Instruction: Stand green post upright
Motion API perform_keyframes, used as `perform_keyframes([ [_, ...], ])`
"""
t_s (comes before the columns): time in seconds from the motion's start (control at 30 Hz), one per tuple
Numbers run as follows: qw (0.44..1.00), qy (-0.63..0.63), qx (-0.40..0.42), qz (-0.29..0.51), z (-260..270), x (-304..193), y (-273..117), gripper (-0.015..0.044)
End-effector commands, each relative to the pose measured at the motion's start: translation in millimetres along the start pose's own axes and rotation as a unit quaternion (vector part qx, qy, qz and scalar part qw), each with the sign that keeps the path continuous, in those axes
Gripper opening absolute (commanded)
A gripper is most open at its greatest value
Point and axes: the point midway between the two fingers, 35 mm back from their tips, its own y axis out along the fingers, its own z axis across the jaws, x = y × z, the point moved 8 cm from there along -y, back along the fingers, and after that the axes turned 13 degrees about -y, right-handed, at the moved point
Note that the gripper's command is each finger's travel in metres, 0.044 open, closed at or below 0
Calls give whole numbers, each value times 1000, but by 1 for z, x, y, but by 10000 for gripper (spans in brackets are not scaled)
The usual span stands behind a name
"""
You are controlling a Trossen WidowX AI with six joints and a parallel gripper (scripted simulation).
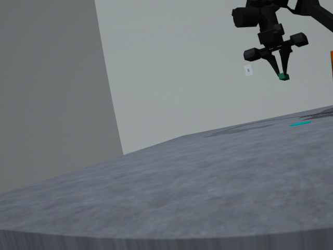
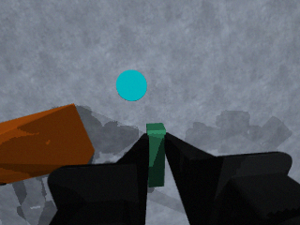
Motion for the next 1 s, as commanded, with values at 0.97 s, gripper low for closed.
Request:
perform_keyframes([
  [0.97, 989, -142, 34, -35, 20, 38, 3, 23],
])
